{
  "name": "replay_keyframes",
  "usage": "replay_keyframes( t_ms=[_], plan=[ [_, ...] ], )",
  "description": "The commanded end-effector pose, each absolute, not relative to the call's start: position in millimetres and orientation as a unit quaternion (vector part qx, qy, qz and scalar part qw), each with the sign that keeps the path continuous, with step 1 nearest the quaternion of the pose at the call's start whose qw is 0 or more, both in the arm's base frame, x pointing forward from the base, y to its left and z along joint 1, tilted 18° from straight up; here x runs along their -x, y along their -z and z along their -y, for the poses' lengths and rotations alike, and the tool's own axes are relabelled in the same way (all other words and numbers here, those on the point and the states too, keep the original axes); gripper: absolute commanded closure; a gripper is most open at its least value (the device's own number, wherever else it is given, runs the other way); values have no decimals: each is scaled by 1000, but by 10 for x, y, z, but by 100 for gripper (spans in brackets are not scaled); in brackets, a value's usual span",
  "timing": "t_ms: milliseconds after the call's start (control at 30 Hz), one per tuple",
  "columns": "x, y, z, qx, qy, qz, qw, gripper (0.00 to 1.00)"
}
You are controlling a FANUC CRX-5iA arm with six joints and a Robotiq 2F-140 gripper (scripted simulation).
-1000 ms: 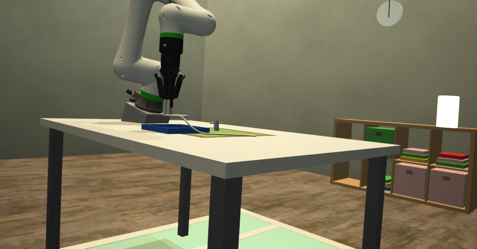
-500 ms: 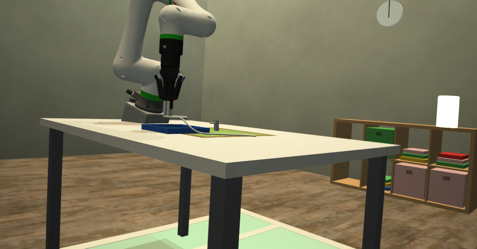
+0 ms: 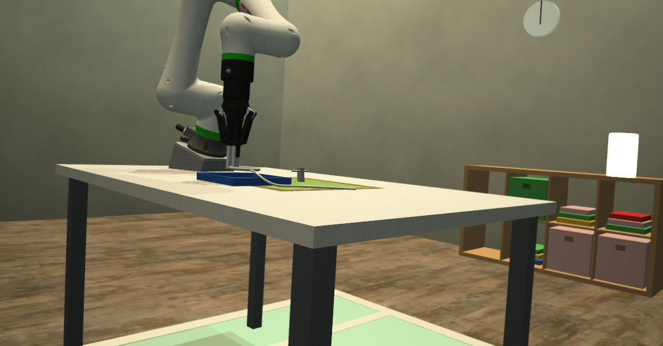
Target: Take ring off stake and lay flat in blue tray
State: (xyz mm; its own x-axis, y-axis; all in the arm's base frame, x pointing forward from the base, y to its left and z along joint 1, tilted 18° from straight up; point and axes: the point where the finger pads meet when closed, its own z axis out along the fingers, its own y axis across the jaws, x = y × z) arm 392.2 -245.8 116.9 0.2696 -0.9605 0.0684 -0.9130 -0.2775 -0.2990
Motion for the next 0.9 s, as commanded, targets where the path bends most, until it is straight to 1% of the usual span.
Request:
replay_keyframes(
  t_ms=[0,867],
  plan=[
    [-3937,-1139,2462,790,119,-593,100,90],
    [-4004,-930,2460,790,119,-593,100,90]
  ],
)
